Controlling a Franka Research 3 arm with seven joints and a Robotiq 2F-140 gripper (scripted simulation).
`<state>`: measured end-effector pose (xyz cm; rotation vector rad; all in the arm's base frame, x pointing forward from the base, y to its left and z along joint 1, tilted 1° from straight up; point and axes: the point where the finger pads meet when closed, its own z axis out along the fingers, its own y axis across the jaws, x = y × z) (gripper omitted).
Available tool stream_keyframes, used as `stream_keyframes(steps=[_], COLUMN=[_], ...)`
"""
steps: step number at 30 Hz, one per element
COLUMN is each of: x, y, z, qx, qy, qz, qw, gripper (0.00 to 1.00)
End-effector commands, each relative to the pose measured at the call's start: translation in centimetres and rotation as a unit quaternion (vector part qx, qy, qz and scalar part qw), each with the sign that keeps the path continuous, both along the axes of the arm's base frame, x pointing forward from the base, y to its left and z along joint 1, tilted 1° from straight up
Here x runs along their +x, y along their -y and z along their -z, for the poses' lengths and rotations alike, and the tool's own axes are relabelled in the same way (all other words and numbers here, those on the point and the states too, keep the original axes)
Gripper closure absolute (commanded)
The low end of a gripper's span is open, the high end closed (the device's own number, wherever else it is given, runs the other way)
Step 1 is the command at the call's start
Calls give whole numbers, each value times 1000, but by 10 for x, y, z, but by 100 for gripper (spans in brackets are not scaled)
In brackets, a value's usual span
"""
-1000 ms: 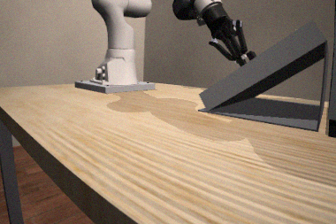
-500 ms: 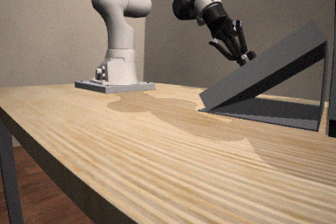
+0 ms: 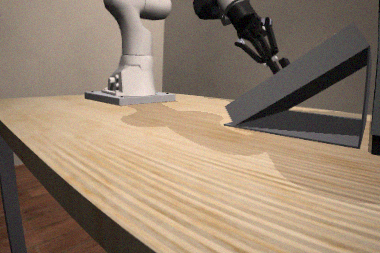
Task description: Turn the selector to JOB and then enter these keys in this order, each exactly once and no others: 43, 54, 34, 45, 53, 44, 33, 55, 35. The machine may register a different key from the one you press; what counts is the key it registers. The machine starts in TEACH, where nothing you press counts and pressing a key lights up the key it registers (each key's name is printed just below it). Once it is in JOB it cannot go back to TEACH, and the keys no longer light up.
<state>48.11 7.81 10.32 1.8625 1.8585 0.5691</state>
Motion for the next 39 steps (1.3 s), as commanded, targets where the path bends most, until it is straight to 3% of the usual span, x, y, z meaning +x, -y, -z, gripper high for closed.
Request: stream_keyframes(steps=[1,21,33,39], x=[-5,-13,12,15], y=[-2,-2,30,32], z=[-2,-14,-32,-33], qx=[5,5,5,5], qy=[-5,-5,-5,-5], qz=[3,3,3,3], qw=[1000,1000,1000,1000], gripper=[90,90,90,90])
